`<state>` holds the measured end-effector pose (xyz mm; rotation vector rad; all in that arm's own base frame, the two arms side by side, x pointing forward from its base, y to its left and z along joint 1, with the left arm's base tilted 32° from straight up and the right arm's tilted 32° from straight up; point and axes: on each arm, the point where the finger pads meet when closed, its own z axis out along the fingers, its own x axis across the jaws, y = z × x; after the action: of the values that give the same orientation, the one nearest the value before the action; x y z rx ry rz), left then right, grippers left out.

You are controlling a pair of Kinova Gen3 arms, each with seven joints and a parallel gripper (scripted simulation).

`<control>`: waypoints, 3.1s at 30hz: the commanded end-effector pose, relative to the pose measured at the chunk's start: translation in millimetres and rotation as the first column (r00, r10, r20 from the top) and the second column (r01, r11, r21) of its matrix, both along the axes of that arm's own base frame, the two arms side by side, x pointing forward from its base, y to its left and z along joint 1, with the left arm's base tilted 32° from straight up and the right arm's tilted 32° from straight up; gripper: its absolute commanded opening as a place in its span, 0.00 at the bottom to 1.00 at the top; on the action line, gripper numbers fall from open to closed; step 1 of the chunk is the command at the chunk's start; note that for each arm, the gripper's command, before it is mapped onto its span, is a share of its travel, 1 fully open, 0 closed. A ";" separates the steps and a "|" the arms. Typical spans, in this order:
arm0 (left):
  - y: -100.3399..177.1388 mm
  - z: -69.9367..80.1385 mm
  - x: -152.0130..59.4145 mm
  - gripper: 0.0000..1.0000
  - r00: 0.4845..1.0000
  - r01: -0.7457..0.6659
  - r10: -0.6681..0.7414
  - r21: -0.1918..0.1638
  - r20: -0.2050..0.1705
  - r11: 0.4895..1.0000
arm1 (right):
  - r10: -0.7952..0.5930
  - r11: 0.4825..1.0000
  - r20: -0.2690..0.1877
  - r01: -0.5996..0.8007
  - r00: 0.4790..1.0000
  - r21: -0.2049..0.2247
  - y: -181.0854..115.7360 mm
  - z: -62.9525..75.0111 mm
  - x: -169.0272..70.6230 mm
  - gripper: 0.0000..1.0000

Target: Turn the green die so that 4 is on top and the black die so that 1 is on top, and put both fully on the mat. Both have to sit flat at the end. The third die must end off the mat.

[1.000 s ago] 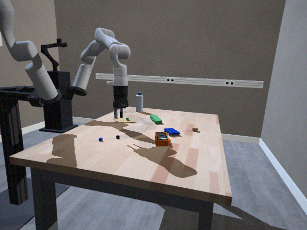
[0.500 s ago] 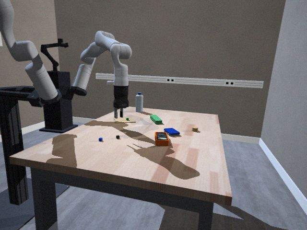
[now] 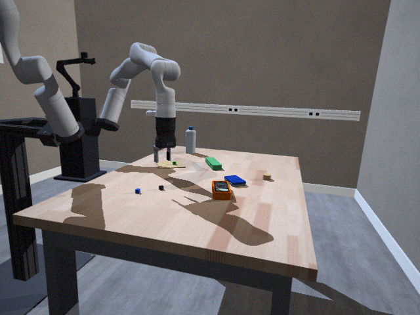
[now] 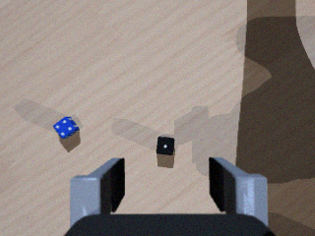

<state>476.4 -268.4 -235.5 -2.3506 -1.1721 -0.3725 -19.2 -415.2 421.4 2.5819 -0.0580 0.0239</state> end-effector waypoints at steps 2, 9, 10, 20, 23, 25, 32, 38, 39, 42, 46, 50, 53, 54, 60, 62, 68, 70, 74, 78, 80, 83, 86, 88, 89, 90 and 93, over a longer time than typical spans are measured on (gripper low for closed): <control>-1.5 1.2 0.7 1.00 1.000 0.001 -0.001 -0.002 0.002 1.000 | 0.000 1.000 0.000 0.000 1.000 -0.002 0.0 0.7 -0.1 1.00; -1.5 1.1 0.6 1.00 1.000 -0.001 0.001 -0.002 0.003 1.000 | 0.000 1.000 0.000 0.000 1.000 -0.002 0.0 0.7 -0.1 1.00; -1.6 1.1 0.6 1.00 1.000 -0.001 0.002 -0.002 0.003 1.000 | 0.000 1.000 0.000 0.000 1.000 -0.002 0.0 0.7 -0.1 1.00; -1.7 0.2 -0.8 1.00 1.000 -0.022 0.023 -0.003 0.015 1.000 | 0.000 1.000 0.000 0.000 1.000 -0.002 0.0 0.7 -0.1 1.00; -1.8 -0.5 -1.8 1.00 0.999 -0.038 0.038 -0.003 0.025 0.999 | 0.000 1.000 0.000 0.000 1.000 -0.002 0.0 0.7 -0.1 1.00; -1.9 -1.1 -2.7 1.00 0.998 -0.052 0.052 -0.004 0.032 0.999 | 0.000 1.000 0.000 0.000 1.000 -0.002 0.0 0.7 -0.1 1.00; -2.3 -4.0 -6.8 1.00 0.990 -0.119 0.119 -0.008 0.071 0.993 | 0.000 1.000 0.000 0.000 1.000 -0.002 0.0 0.7 -0.1 1.00; -2.6 -6.3 -9.9 1.00 0.980 -0.171 0.172 -0.013 0.101 0.985 | 0.000 1.000 0.000 0.000 1.000 -0.002 0.0 0.7 -0.1 1.00; -2.7 -6.9 -10.8 1.00 0.976 -0.186 0.186 -0.015 0.109 0.982 | 0.000 1.000 0.000 0.000 1.000 -0.002 0.0 0.7 -0.1 1.00; -3.0 -8.9 -13.5 1.00 0.962 -0.234 0.234 -0.022 0.137 0.972 | 0.000 1.000 0.000 0.000 1.000 -0.002 0.0 0.7 -0.1 1.00; -3.5 -12.0 -17.4 1.00 0.935 -0.305 0.306 -0.034 0.179 0.952 | 0.000 1.000 0.000 0.000 1.000 -0.002 0.0 0.7 -0.1 1.00; -3.8 -14.6 -20.4 1.00 0.906 -0.364 0.365 -0.047 0.214 0.930 | 0.000 1.000 0.000 0.000 1.000 -0.002 0.0 0.7 -0.1 1.00; -4.0 -16.3 -22.5 1.00 0.882 -0.405 0.406 -0.057 0.238 0.913 | 0.000 1.000 0.000 0.000 1.000 -0.002 0.0 0.7 -0.1 1.00; -4.1 -17.3 -23.5 1.00 0.869 -0.426 0.427 -0.063 0.250 0.903 | 0.000 1.000 0.000 0.000 1.000 -0.002 0.0 0.7 -0.1 1.00; -4.8 -23.0 -29.3 1.00 0.765 -0.553 0.555 -0.109 0.327 0.826 | 0.000 1.000 0.000 0.000 1.000 -0.002 0.0 0.7 -0.1 1.00; -4.9 -25.0 -31.1 1.00 0.721 -0.594 0.597 -0.128 0.352 0.794 | 0.000 1.000 0.000 0.000 1.000 -0.002 0.0 0.7 -0.1 1.00; -5.1 -28.9 -34.2 1.00 0.619 -0.673 0.676 -0.173 0.401 0.719 | 0.000 1.000 0.000 0.000 1.000 -0.002 0.0 0.7 -0.1 1.00; -5.2 -30.9 -35.5 1.00 0.561 -0.709 0.712 -0.198 0.423 0.677 | 0.000 1.000 0.000 0.000 1.000 -0.002 0.0 0.7 -0.1 1.00; -5.0 -34.6 -37.4 1.00 0.431 -0.771 0.774 -0.256 0.463 0.582 | 0.000 1.000 0.000 0.000 1.000 -0.002 0.0 0.7 -0.1 1.00; -4.5 -38.0 -38.5 1.00 0.286 -0.818 0.821 -0.321 0.494 0.478 | 0.000 1.000 0.000 0.000 1.000 -0.002 0.0 0.7 -0.1 1.00; -4.2 -39.6 -38.7 1.00 0.210 -0.834 0.837 -0.355 0.505 0.423 | 0.000 1.000 0.000 0.000 1.000 -0.002 0.0 0.7 -0.1 1.00; -3.4 -41.8 -38.6 1.00 0.091 -0.848 0.852 -0.409 0.516 0.338 | 0.000 1.000 0.000 0.000 1.000 -0.002 0.0 0.7 -0.1 1.00; -3.1 -42.4 -38.4 1.00 0.051 -0.850 0.854 -0.427 0.517 0.310 | 0.000 1.000 0.000 0.000 1.000 -0.002 0.0 0.7 -0.1 1.00; -2.3 -43.6 -37.9 1.00 -0.029 -0.849 0.855 -0.464 0.518 0.252 | 0.000 1.000 0.000 0.000 1.000 -0.002 0.0 0.7 -0.1 1.00; -1.9 -44.1 -37.6 1.00 -0.069 -0.847 0.853 -0.482 0.518 0.224 | 0.000 1.000 0.000 0.000 1.000 -0.002 0.0 0.7 -0.1 1.00; -1.5 -44.6 -37.3 1.00 -0.109 -0.843 0.850 -0.501 0.516 0.195 | 0.000 1.000 0.000 0.000 1.000 -0.002 0.0 0.7 -0.1 1.00; 0.0 -45.9 -35.9 1.00 -0.227 -0.824 0.832 -0.555 0.505 0.112 | 0.000 1.000 0.000 0.000 1.000 -0.002 0.0 0.7 -0.1 1.00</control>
<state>438.9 -268.0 -281.1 -0.7367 -2.7733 -0.8118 -19.2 -415.2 421.4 2.5819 -0.0580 0.0239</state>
